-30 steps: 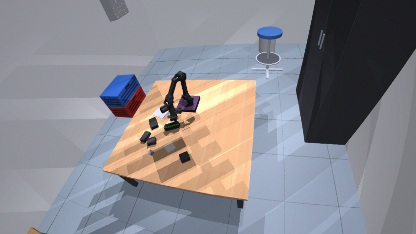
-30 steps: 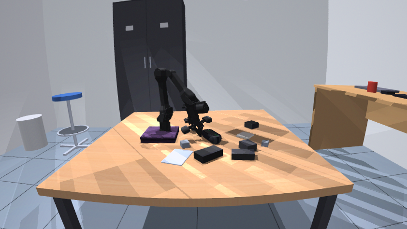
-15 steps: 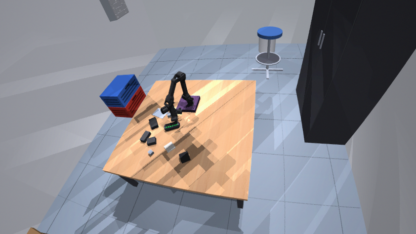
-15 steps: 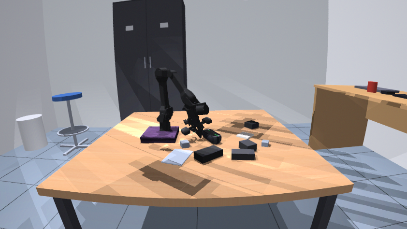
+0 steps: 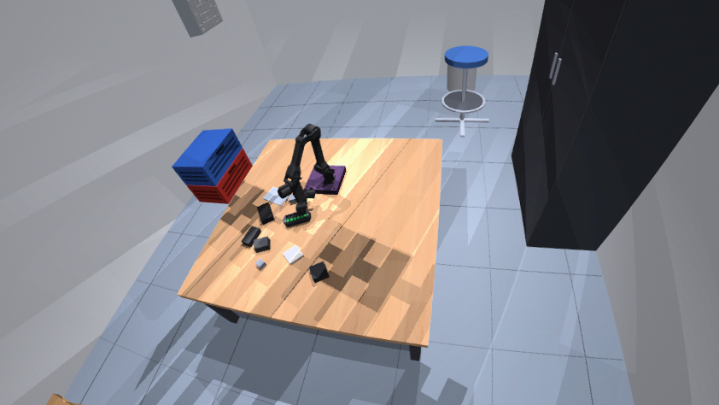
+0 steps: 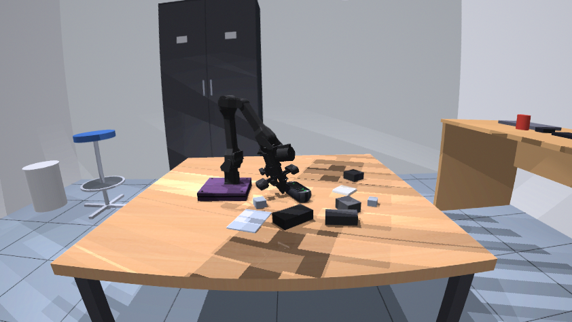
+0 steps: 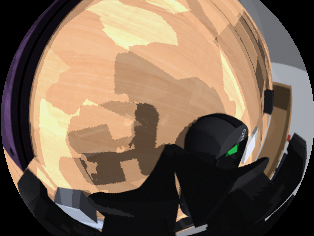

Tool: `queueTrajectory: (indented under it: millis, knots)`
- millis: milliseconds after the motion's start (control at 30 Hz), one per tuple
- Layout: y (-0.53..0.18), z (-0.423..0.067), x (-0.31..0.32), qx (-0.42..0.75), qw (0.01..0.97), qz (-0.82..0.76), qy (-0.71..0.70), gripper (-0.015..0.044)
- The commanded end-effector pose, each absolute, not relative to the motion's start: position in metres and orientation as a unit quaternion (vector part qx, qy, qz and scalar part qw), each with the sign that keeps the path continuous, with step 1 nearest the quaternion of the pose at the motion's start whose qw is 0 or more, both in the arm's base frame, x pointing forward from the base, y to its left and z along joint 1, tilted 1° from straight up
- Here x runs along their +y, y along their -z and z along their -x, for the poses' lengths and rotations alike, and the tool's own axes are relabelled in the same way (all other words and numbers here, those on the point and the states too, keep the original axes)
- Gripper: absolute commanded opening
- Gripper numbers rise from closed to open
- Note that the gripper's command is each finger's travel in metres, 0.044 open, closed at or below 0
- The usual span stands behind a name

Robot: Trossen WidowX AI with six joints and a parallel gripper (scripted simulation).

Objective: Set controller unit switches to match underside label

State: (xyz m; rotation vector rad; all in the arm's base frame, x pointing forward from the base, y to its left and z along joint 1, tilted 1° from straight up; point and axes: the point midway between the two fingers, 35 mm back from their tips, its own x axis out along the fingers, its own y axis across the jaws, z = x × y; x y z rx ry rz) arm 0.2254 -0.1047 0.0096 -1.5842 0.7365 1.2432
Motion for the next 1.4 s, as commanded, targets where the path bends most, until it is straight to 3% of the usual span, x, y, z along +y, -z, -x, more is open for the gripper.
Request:
queueTrajectory:
  millis: [0,767,967,1200,1367]
  knots:
    - [-0.009,-0.227,-0.105,0.304,0.478,0.648,-0.509,0.0]
    - [-0.009,-0.239,-0.1,0.304,0.479,0.648,-0.508,0.0]
    - [-0.06,-0.217,-0.108,0.305,0.478,0.648,-0.508,0.0]
    - [-0.062,-0.216,-0.107,0.304,0.478,0.649,-0.508,0.0]
    - [-0.067,-0.223,-0.114,0.36,0.537,0.591,-0.483,0.0131]
